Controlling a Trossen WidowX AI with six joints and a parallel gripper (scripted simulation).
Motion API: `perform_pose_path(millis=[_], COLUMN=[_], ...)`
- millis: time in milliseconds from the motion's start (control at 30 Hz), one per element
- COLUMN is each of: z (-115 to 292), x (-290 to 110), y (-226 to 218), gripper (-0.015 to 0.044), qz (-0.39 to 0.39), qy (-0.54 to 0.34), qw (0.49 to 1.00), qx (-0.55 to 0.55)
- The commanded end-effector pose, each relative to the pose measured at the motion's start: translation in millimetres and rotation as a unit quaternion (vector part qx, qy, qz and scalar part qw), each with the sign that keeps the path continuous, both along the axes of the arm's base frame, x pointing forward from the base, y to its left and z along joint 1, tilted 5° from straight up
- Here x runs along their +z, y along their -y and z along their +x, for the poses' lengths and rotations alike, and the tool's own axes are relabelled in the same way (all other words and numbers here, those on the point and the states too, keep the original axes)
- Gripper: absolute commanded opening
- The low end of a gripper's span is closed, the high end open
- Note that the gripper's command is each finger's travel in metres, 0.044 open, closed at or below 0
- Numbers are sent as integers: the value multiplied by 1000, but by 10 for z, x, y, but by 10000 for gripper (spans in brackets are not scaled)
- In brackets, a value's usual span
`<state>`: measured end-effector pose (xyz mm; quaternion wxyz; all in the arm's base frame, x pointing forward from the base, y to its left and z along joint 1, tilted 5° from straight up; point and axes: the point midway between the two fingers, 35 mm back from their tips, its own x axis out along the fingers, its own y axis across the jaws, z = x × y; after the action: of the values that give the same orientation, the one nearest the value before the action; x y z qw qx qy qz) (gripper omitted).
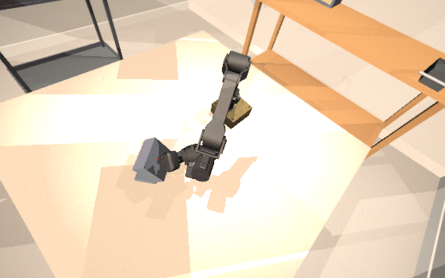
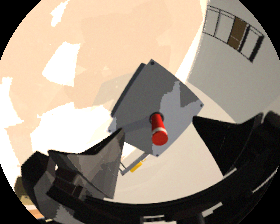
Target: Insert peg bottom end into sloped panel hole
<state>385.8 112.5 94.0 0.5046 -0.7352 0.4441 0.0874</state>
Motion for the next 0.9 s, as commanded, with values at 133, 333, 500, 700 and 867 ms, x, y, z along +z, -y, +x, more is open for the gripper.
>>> perform_pose_path(millis=[133,333,500,700,867], z=[-76,-132,-179,-237,-287], x=[73,127,173,229,276], y=[-96,-165,-222,-288,-343], gripper=[440,440,440,440,440], qz=[1,2,2,2,2], qy=[-1,-2,-3,-4,-5], qw=[1000,1000,1000,1000,1000], qx=[-1,0,0,0,1])
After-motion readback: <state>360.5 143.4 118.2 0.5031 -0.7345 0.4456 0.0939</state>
